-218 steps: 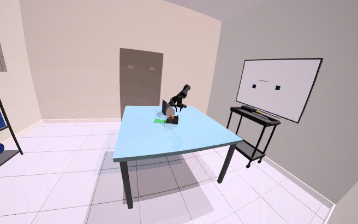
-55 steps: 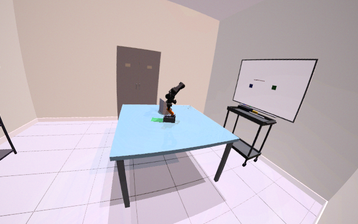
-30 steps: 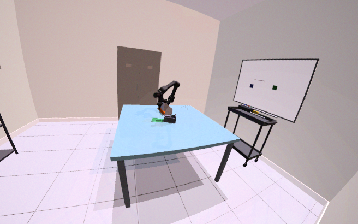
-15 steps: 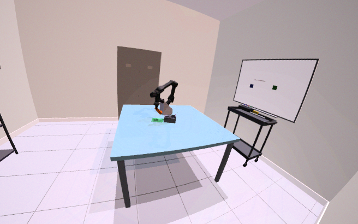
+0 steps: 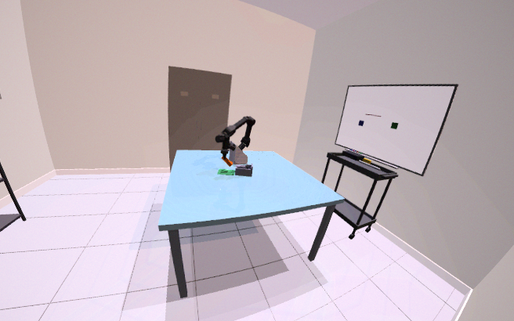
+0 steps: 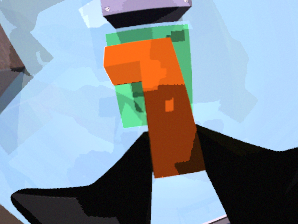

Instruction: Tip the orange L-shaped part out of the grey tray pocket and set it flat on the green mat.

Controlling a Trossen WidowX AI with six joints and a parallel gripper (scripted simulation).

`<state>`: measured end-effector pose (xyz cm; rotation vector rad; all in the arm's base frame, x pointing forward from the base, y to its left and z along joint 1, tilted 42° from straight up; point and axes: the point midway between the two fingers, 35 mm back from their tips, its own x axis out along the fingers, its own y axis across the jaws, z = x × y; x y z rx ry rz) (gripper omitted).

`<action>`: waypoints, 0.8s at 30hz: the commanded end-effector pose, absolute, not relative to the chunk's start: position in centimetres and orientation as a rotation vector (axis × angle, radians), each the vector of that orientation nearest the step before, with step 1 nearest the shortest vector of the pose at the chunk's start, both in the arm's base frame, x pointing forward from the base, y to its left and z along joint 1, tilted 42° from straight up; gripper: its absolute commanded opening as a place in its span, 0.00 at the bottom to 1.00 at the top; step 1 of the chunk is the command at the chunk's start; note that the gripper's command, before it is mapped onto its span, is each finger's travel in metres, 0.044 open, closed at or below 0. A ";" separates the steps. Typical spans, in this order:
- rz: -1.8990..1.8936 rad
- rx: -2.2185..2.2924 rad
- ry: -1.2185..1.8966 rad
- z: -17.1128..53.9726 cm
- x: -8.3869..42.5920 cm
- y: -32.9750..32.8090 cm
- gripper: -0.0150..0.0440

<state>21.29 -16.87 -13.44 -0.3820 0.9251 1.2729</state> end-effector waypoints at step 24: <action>1.273 -0.372 0.923 -16.6 21.3 -14.0 0.25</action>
